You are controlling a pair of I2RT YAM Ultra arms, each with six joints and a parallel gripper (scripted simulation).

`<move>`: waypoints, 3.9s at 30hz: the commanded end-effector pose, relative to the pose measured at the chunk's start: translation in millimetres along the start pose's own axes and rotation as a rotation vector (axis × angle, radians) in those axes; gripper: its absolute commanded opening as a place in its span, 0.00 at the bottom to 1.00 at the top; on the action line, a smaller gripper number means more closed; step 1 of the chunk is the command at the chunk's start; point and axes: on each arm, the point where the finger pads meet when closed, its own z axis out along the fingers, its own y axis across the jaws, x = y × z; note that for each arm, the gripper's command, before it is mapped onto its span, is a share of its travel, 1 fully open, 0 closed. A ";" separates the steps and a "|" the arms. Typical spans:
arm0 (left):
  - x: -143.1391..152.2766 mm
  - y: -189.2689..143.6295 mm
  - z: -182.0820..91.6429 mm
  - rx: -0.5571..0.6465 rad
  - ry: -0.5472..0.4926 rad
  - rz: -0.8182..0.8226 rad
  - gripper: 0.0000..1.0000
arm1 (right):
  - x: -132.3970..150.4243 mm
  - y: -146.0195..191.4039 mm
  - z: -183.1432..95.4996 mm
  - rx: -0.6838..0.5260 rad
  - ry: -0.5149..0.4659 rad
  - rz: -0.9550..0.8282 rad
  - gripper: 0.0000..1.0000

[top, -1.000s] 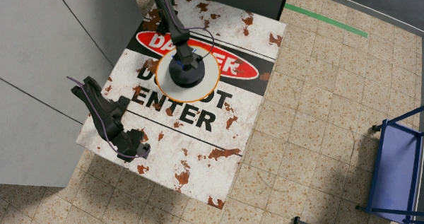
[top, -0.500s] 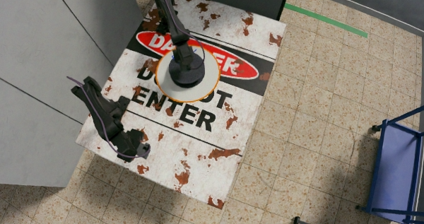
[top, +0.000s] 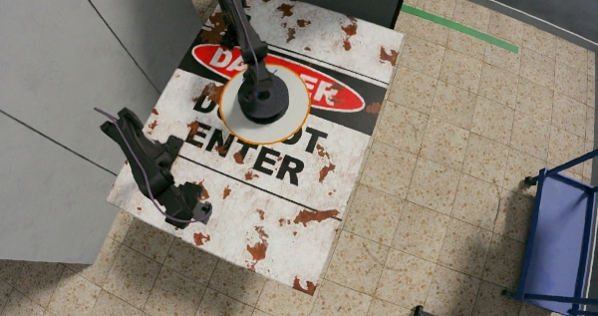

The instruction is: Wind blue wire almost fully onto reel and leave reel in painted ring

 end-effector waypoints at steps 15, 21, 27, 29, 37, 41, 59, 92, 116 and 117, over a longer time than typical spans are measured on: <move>-0.3 2.6 0.8 -0.010 -0.020 0.218 0.00 | 2.9 2.3 -8.1 0.011 -0.008 0.003 1.00; -2.0 3.9 29.7 -0.010 -0.020 0.218 0.00 | 2.9 2.3 -8.1 0.011 -0.008 0.003 1.00; -6.9 9.6 43.9 -0.010 -0.020 0.218 0.00 | 2.9 2.3 -8.1 0.011 -0.008 0.003 1.00; -7.2 10.1 44.2 -0.010 -0.020 0.218 0.00 | 2.9 2.3 -8.1 0.011 -0.008 0.003 1.00; -5.9 8.0 38.1 -0.010 -0.020 0.218 0.00 | 2.9 2.3 -8.1 0.011 -0.008 0.003 1.00; -5.9 7.9 38.5 -0.010 -0.020 0.218 0.00 | 2.9 2.3 -8.1 0.011 -0.008 0.003 1.00; -5.1 6.1 53.7 -0.010 -0.020 0.218 0.00 | 2.9 2.3 -8.1 0.011 -0.008 0.003 1.00; -4.2 2.7 65.5 -0.010 -0.020 0.218 0.00 | 2.9 2.3 -8.1 0.011 -0.008 0.003 1.00; -5.1 3.4 60.1 -0.006 -0.022 -0.169 0.00 | 2.9 2.3 -8.1 0.011 -0.008 0.003 1.00; -5.1 3.4 60.1 -0.005 -0.022 -0.253 0.00 | 2.9 2.3 -8.1 0.011 -0.008 0.003 1.00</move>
